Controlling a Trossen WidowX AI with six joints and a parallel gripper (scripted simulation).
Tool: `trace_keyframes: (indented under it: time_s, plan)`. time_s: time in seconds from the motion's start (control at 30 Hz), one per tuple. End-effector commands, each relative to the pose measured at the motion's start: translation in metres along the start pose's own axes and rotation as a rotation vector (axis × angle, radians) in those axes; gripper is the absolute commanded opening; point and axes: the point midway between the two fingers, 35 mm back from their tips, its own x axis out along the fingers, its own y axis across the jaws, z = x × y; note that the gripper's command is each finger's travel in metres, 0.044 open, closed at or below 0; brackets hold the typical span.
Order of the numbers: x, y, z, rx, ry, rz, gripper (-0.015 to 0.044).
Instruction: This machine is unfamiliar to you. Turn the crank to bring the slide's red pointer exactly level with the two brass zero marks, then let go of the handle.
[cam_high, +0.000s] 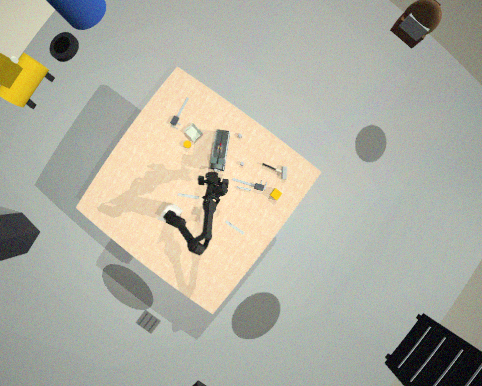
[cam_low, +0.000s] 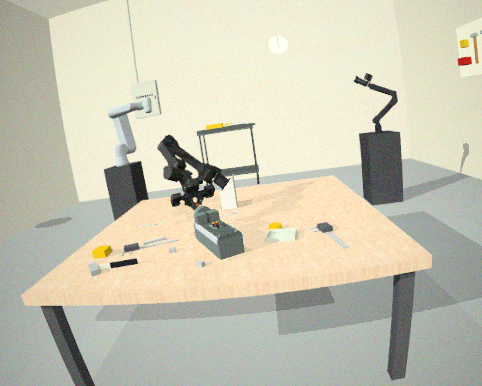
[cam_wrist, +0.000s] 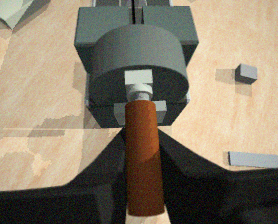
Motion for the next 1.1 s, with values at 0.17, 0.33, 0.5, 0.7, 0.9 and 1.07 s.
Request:
trace_keyframes:
  time_s: [0.17, 0.33, 0.5, 0.7, 0.9, 1.07]
  plan:
    - [-0.0005, -0.0100, 0.0002, 0.006, -0.001, -0.024, 0.0000]
    - [-0.0003, -0.0108, -0.0001, 0.006, -0.001, -0.024, 0.0000]
    - [0.0000, -0.0116, -0.0004, 0.006, -0.001, -0.024, 0.0000]
    - [0.0006, -0.0127, -0.0009, 0.006, -0.001, -0.024, 0.0000]
    - [0.0015, -0.0143, -0.0017, 0.006, -0.001, -0.024, 0.0000]
    - [0.0024, -0.0160, -0.0026, 0.006, -0.001, -0.024, 0.0000]
